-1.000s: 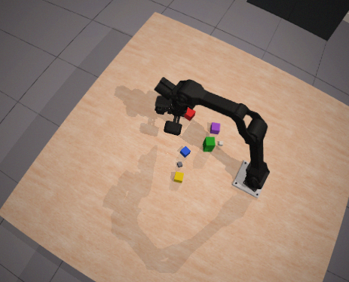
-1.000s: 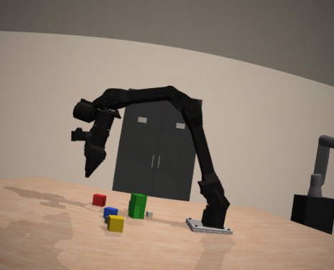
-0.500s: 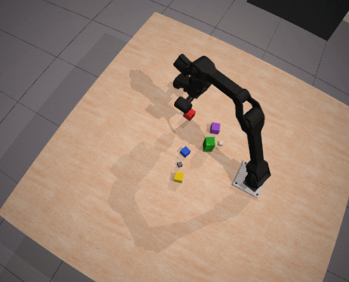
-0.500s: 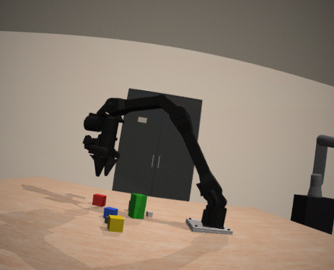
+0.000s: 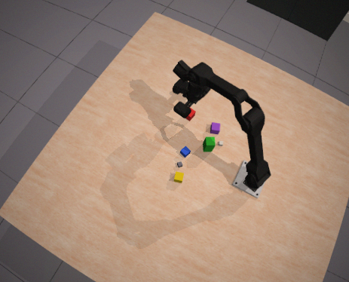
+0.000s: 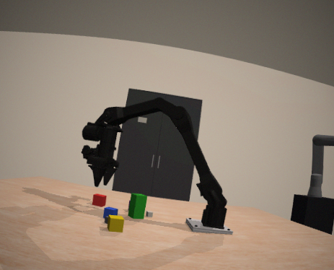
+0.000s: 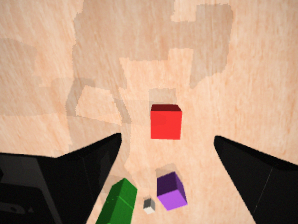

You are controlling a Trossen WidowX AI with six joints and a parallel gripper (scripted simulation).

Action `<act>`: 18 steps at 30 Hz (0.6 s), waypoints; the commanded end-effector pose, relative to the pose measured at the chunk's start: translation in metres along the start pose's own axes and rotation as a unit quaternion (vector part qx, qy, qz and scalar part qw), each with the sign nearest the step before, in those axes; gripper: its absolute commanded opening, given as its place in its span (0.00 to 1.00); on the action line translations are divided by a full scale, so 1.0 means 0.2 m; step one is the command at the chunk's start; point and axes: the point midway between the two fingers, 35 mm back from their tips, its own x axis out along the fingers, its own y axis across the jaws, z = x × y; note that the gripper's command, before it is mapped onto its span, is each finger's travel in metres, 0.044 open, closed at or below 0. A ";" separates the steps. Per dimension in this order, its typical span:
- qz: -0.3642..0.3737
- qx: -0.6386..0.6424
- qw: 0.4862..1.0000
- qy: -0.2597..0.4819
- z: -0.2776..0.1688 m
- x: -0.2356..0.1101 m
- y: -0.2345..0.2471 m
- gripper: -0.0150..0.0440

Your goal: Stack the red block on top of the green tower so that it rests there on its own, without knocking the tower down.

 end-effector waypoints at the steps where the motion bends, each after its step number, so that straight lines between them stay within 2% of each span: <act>1: 0.002 0.002 1.000 0.004 -0.01 0.09 0.00 1.00; 18: 0.002 0.002 1.000 0.004 0.00 0.18 -0.01 1.00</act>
